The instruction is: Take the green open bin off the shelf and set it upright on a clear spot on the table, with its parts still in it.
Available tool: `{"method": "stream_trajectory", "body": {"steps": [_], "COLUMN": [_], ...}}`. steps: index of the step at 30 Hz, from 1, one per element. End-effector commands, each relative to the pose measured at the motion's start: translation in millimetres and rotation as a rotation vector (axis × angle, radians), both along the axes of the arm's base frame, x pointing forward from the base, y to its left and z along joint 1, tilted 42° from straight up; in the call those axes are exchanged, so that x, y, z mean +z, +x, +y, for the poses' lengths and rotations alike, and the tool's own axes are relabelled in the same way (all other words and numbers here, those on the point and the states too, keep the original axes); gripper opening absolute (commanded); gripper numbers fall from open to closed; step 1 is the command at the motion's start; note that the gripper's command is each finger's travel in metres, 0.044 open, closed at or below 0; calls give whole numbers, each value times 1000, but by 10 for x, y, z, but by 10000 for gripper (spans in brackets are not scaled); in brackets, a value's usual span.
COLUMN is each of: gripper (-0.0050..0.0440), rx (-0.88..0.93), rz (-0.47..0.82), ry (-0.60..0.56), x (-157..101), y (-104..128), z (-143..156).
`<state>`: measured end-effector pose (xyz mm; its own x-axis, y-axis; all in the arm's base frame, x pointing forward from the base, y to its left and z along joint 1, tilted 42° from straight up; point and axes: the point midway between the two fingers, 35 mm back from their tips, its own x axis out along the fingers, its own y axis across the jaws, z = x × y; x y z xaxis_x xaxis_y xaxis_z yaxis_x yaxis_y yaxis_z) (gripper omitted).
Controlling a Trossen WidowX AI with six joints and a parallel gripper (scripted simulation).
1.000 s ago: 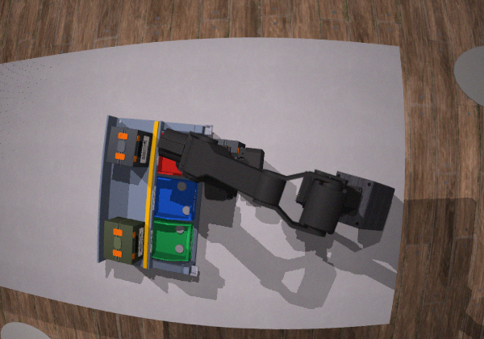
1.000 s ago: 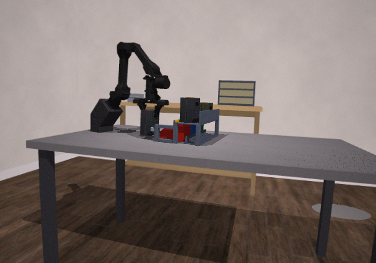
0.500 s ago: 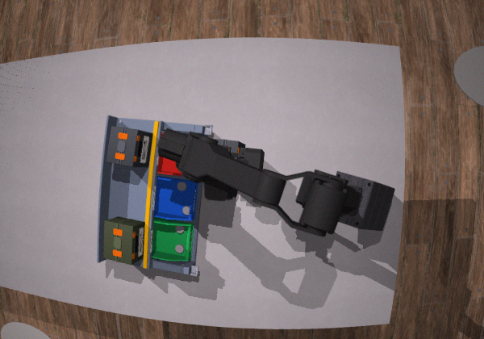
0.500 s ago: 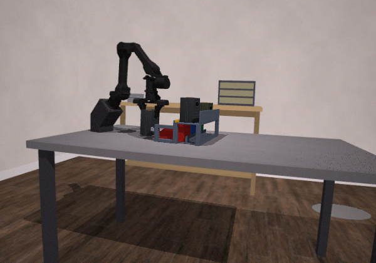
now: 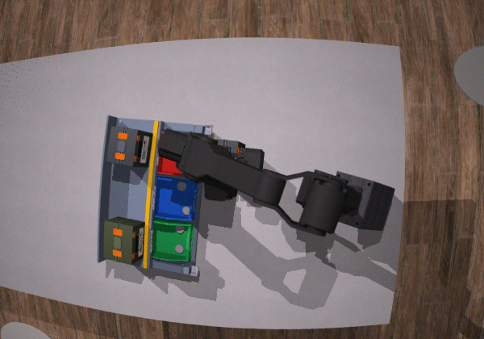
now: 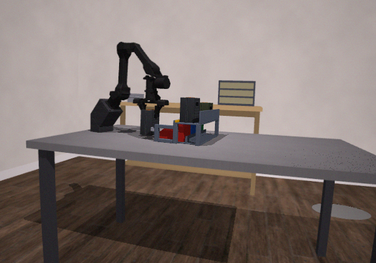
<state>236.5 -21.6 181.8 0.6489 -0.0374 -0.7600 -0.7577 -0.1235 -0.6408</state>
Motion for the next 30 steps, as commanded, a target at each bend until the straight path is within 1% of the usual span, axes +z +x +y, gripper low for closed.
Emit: {"method": "stream_trajectory", "body": {"steps": [1,15,16,20,30], "gripper": [0,0,0,0,0], "rx": [-3,-5,-1,-5,-5], "rz": [-38,-46,-29,-46,-46], "ry": [-4,-4,-3,-4,-4], "x": [113,141,86,140,140], "y": [-2,-3,-1,-4,-4], "z": [-1,-1,1,0,0]}}
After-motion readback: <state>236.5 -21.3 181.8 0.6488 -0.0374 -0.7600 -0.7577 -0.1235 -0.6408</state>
